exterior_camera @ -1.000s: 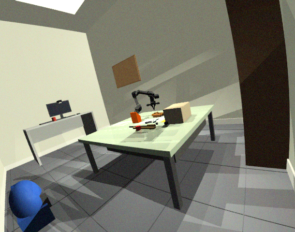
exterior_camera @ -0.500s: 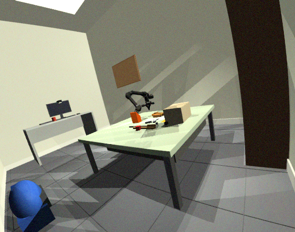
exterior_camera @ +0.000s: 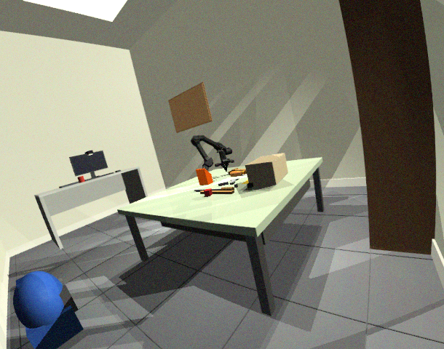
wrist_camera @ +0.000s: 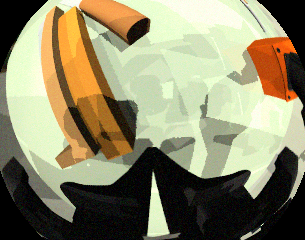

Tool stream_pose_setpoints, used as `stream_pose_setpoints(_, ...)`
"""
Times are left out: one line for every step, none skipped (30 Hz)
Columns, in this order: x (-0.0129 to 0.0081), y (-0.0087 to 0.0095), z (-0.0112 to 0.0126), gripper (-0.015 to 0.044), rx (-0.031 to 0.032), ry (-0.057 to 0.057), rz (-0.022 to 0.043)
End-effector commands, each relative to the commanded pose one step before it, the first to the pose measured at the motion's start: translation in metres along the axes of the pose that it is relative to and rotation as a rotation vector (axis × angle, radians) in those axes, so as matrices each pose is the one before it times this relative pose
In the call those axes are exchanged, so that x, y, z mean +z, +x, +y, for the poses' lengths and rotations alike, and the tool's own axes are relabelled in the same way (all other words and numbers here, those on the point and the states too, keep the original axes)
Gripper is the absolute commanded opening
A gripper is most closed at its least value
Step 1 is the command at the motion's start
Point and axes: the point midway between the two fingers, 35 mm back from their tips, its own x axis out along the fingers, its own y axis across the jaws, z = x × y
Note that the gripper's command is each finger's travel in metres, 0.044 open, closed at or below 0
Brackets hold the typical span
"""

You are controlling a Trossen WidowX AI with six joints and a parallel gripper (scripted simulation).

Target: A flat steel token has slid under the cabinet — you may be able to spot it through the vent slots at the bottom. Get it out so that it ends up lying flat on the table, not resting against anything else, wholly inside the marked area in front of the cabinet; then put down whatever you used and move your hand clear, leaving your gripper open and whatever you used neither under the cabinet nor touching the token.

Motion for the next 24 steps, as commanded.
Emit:
stream_pose_setpoints(-0.00165,0.02526,-0.00550,0.0000,-0.00261,0.0082,0.00177)
stream_pose_setpoints(-0.00092,0.00465,-0.00114,0.0000,0.00161,0.0011,0.00184)
stream_pose_setpoints(-0.00059,0.00277,-0.00076,0.0000,0.00104,0.0007,0.00121)
stream_pose_setpoints(-0.00020,0.00092,-0.00027,0.0000,0.00036,0.0002,0.00042)
stream_pose_setpoints(0.00000,0.00000,0.00000,0.0000,0.00000,0.0000,0.00000)
stream_pose_setpoints(0.00000,0.00000,0.00000,0.0000,0.00000,0.0000,0.00000)
stream_pose_setpoints(0.00000,0.00000,0.00000,0.0000,0.00000,0.0000,0.00000)
stream_pose_setpoints(0.00000,0.00000,0.00000,0.0000,0.00000,0.0000,0.00000)
stream_pose_setpoints(0.00000,0.00000,0.00000,0.0000,0.00000,0.0000,0.00000)
stream_pose_setpoints(0.00000,0.00000,0.00000,0.0000,0.00000,0.0000,0.00000)
stream_pose_setpoints(-0.00004,-0.00002,0.00056,0.0000,0.00001,0.0000,-0.00003)
stream_pose_setpoints(-0.00009,-0.00004,0.00115,0.0000,0.00003,-0.0001,-0.00005)
stream_pose_setpoints(-0.00013,-0.00005,0.00181,0.0000,0.00006,-0.0001,-0.00008)
stream_pose_setpoints(-0.00013,-0.00005,0.00217,0.0000,0.00009,-0.0001,-0.00008)
stream_pose_setpoints(-0.00009,-0.00004,0.00263,0.0000,0.00012,-0.0002,-0.00009)
stream_pose_setpoints(-0.00001,-0.00003,0.00324,0.0000,0.00016,-0.0002,-0.00010)
stream_pose_setpoints(0.00008,-0.00001,0.00333,0.0000,0.00019,-0.0002,-0.00009)
stream_pose_setpoints(0.00015,0.00001,0.00381,0.0000,0.00025,-0.0002,-0.00008)
stream_pose_setpoints(0.00016,0.00001,0.00373,0.0000,0.00026,-0.0002,-0.00006)
stream_pose_setpoints(0.00012,0.00001,0.00356,0.0000,0.00026,-0.0002,-0.00004)
stream_pose_setpoints(0.00007,0.00000,0.00345,0.0000,0.00025,-0.0002,-0.00003)
stream_pose_setpoints(0.00001,0.00000,0.00338,0.0000,0.00025,-0.0002,-0.00003)
stream_pose_setpoints(-0.00002,-0.00001,0.00329,0.0000,0.00024,-0.0002,-0.00002)
stream_pose_setpoints(-0.00002,-0.00001,0.00323,0.0000,0.00023,-0.0002,-0.00002)
